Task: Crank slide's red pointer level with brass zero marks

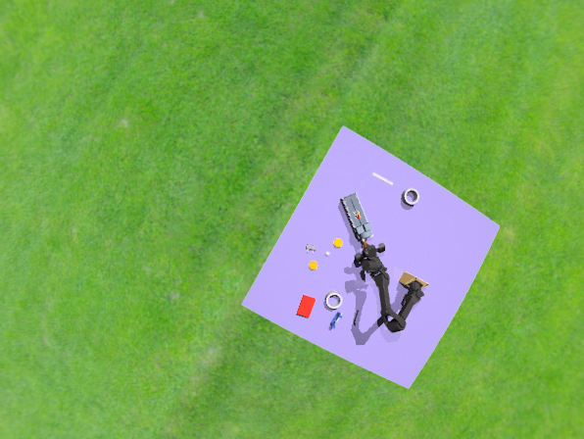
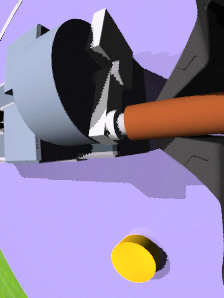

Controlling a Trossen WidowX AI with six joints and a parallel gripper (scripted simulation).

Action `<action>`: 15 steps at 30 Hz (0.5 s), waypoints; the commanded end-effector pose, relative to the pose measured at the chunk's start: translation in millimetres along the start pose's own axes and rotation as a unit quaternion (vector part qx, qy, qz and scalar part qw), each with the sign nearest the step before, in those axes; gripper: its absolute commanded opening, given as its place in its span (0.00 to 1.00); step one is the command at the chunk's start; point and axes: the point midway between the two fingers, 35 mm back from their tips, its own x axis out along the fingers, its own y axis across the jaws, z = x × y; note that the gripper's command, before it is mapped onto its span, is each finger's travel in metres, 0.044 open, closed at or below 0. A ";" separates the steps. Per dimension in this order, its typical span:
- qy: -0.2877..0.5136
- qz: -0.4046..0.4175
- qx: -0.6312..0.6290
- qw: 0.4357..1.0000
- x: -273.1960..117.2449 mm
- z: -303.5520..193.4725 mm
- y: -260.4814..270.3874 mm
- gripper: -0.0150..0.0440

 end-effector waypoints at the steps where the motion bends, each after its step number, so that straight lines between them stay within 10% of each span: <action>1: 0.001 0.001 0.000 1.000 1.0 -1.0 0.4 0.25; 15: 0.000 0.000 0.000 1.000 0.2 -0.2 0.1 0.25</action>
